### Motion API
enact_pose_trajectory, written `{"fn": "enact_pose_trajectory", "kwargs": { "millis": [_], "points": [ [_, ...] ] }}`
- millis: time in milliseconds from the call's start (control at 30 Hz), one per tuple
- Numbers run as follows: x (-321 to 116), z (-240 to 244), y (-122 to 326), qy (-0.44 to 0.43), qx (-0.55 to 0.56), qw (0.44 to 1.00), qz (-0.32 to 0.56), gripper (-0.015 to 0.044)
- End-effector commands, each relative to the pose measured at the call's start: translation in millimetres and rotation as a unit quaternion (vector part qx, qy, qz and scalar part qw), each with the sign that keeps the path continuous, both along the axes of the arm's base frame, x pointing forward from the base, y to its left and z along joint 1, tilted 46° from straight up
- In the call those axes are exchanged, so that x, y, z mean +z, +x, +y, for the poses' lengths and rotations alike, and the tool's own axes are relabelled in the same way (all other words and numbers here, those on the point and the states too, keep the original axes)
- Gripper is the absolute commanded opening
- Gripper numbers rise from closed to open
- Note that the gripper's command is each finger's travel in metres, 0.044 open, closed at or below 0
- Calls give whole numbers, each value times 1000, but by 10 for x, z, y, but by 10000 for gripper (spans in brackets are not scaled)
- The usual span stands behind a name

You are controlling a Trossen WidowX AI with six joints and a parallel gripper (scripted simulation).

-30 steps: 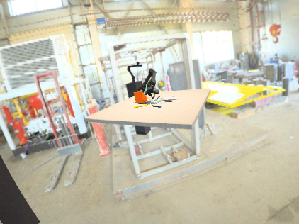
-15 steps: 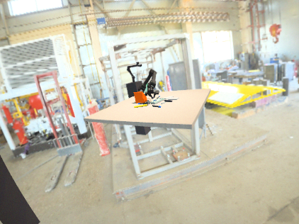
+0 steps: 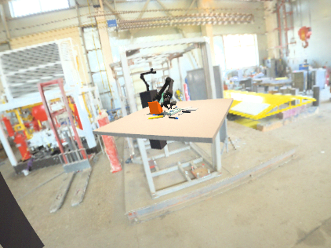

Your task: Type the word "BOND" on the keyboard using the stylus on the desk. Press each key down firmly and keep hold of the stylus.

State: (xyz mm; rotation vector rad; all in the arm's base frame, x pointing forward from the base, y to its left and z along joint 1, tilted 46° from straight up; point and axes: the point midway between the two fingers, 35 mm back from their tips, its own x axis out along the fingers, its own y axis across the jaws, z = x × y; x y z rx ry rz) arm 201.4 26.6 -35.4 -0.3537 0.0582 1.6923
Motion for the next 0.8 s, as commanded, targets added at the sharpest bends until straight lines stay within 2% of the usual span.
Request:
{"fn": "enact_pose_trajectory", "kwargs": {
  "millis": [0, 767],
  "points": [
    [-33, 34, -13, 3, -1, 1000, 7, 150],
    [-123, 131, -18, 3, -1, 1000, 7, 150]
  ]
}}
